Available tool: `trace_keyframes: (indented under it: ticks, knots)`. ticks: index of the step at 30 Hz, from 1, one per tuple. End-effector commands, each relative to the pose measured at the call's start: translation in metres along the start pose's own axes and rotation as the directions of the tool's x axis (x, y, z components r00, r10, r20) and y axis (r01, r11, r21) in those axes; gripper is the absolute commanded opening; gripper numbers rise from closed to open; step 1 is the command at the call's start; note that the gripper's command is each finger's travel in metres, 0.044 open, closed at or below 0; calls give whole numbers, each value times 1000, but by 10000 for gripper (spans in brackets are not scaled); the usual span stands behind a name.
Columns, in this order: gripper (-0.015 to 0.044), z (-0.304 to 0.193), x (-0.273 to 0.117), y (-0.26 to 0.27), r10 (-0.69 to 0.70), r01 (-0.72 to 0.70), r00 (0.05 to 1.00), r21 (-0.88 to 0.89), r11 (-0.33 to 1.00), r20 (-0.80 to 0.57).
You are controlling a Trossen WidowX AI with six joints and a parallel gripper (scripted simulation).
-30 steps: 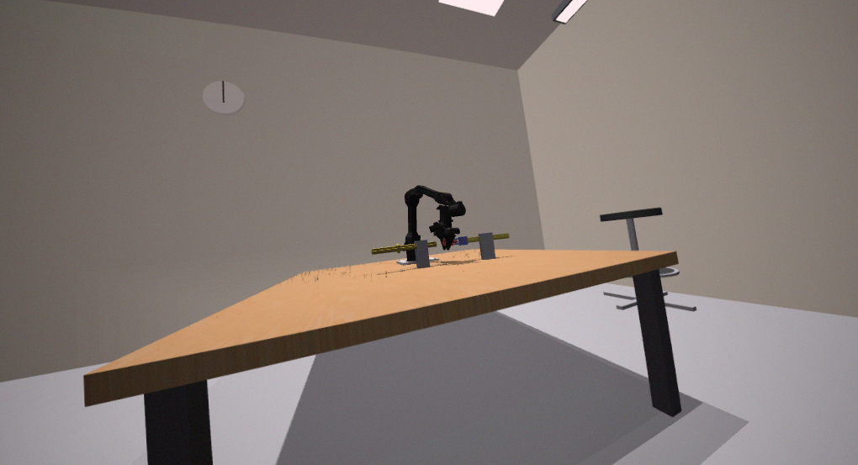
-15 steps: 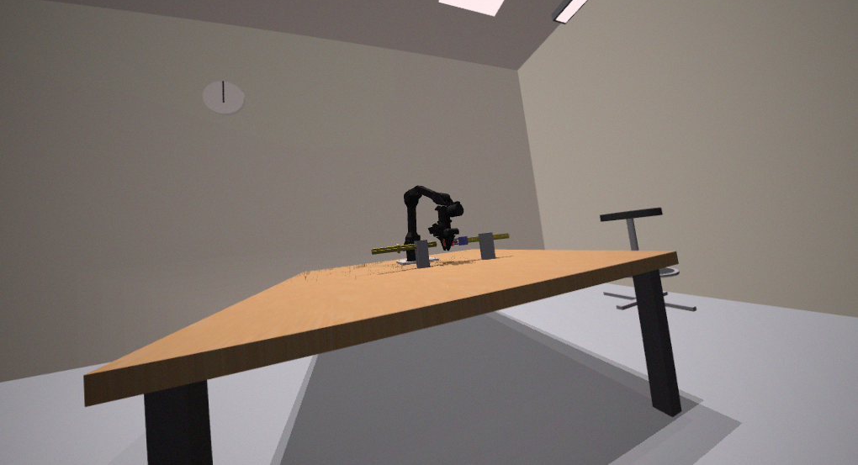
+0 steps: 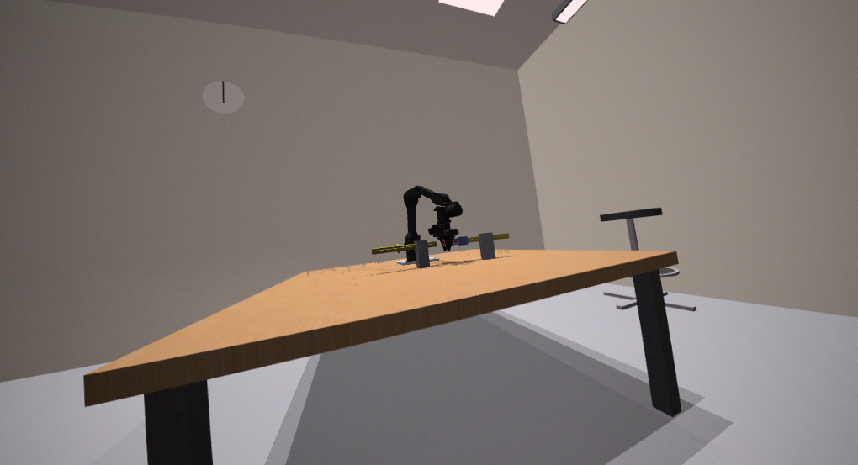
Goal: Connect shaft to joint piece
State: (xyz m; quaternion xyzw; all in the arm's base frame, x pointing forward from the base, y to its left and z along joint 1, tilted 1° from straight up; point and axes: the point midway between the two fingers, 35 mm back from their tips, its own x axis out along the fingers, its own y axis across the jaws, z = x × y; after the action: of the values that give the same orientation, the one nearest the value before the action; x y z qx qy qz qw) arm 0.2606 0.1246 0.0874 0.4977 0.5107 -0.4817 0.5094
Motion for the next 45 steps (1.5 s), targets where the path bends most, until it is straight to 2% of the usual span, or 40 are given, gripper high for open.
trace_keyframes:
  ticks: [1, 6, 9, 20, 31, 36, 42, 45]
  knots:
    - [0, 0, 0, 0, 0, 0, 1000, 0, 1000, 2]
    - [131, 0, 0, 0, 0, 0, 1000, 0, 1000, 2]
    - [147, 0, 0, 0, 0, 0, 1000, 0, 1000, 2]
    - [436, 0, 0, 0, 0, 0, 1000, 0, 1000, 2]
    - [440, 0, 0, 0, 0, 0, 1000, 0, 1000, 2]
    - [440, -3, -28, 0, 0, 0, 996, 0, 1000, 89]
    - [440, -3, -30, 0, 1, 0, 996, -5, 1000, 93]
    - [440, -3, -39, 2, 9, -2, 996, -83, 997, 84]
